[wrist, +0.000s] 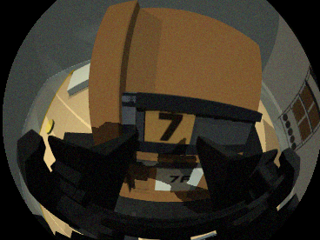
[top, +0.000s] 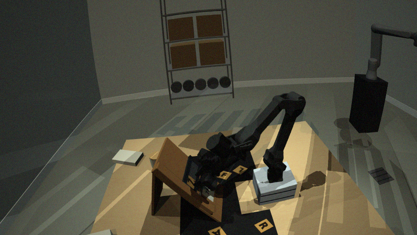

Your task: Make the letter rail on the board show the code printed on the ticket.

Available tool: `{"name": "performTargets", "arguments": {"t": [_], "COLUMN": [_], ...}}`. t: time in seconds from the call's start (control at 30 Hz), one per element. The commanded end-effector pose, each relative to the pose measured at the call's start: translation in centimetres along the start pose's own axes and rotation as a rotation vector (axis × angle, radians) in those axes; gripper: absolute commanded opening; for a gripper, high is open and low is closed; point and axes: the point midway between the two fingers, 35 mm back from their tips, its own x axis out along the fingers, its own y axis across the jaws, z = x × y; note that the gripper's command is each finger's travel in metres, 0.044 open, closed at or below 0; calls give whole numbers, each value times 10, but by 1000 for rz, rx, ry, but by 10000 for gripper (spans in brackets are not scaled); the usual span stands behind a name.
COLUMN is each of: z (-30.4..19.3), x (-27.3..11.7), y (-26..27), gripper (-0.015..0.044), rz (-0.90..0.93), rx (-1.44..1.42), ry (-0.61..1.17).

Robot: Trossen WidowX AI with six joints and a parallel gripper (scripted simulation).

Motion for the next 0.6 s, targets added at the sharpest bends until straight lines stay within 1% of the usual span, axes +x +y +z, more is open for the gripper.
{"name": "performTargets", "arguments": {"t": [0.0, 0.57], "z": [1, -1], "x": [-3, -12], "y": [0, 1], "gripper": [295, 295], "rz": [-3, -3], "rx": [6, 6], "ry": [-6, -6]}}
